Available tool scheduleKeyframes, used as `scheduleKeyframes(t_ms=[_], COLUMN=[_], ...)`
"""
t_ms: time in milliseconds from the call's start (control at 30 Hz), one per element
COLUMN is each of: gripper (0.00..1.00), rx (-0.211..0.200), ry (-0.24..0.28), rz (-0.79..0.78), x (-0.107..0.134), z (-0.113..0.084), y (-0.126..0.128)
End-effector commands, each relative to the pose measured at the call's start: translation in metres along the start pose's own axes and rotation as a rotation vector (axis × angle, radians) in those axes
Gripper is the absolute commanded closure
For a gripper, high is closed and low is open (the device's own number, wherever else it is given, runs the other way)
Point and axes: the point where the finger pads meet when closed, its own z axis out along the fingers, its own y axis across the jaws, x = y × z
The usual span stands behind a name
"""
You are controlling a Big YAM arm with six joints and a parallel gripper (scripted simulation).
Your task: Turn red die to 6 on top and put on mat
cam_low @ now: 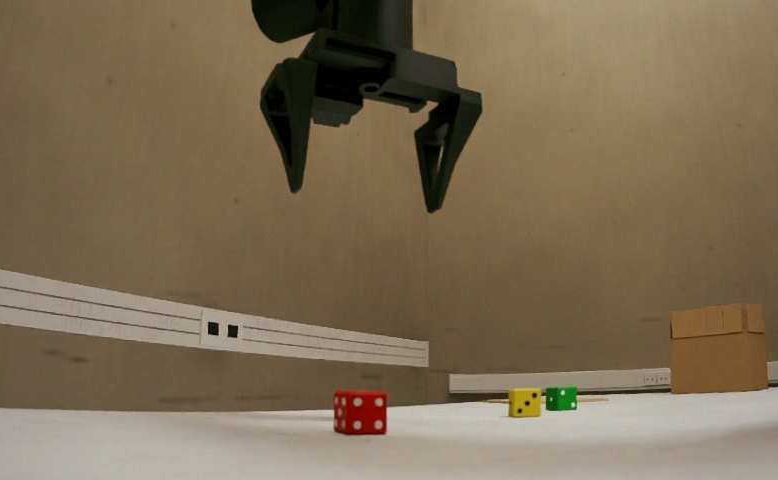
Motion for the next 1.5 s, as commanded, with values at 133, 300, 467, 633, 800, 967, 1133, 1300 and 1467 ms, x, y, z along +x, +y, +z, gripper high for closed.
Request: scheduleKeyframes(t_ms=[133, 300, 467, 633, 800, 967, 1133, 1300, 1467], gripper=[0.00, 0.00, 0.00, 0.00, 0.00, 0.00, 0.00, 0.00, 0.00], rx=[0.006, 0.006, -0.017, -0.012, -0.003, 0.004, 0.003, 0.004, 0.004], ry=[-0.020, -0.008, -0.036, -0.029, -0.012, -0.002, -0.001, -0.001, 0.000], rz=[0.039, 0.032, 0.009, 0.014, -0.061, -0.182, -0.387, -0.543, -0.650], x=[0.007, 0.012, 0.014, 0.013, 0.015, 0.014, 0.014, 0.014, 0.014], z=[0.002, 0.004, -0.010, -0.007, 0.004, 0.014, 0.022, 0.028, 0.032], y=[0.003, 0.006, 0.015, 0.013, 0.011, 0.010, 0.009, 0.009, 0.009])
